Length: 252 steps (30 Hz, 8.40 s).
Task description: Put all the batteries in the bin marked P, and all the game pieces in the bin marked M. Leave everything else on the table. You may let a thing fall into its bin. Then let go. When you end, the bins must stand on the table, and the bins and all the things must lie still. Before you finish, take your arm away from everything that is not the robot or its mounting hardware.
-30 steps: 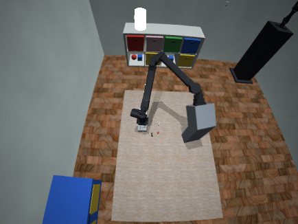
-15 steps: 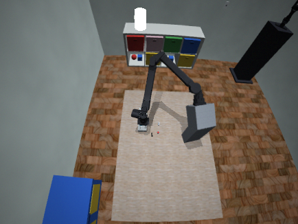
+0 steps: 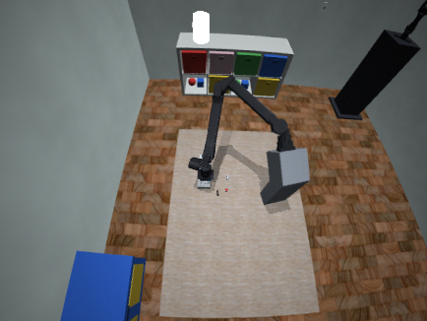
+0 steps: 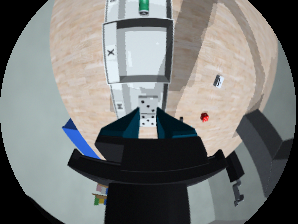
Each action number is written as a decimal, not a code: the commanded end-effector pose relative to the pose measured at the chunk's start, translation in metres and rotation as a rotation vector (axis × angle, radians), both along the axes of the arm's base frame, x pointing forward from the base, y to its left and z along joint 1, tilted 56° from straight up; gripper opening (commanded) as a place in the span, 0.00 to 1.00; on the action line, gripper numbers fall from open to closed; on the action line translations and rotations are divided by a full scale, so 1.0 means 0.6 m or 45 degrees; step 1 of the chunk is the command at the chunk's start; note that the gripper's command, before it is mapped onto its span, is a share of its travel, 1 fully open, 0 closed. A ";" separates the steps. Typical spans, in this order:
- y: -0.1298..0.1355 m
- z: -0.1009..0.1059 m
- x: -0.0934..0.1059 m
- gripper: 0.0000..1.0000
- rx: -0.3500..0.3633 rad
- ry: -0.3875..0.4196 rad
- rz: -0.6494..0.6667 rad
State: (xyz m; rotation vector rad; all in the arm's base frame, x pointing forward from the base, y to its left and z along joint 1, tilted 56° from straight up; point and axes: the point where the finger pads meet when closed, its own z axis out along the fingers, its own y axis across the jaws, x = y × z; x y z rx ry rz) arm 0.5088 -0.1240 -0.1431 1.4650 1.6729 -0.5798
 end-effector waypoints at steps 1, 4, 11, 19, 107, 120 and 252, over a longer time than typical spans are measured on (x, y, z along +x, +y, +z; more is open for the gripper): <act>0.011 -0.001 0.016 0.20 -0.005 -0.011 0.037; 0.010 0.016 0.030 0.20 -0.006 -0.044 0.041; -0.027 -0.018 0.021 0.20 -0.006 -0.010 0.015; -0.043 -0.023 0.030 0.20 -0.006 -0.020 0.015; 0.042 0.024 0.009 0.31 -0.005 -0.025 0.049; 0.031 0.017 -0.013 0.31 -0.003 -0.001 0.012; -0.054 -0.147 -0.199 0.30 -0.649 1.783 1.288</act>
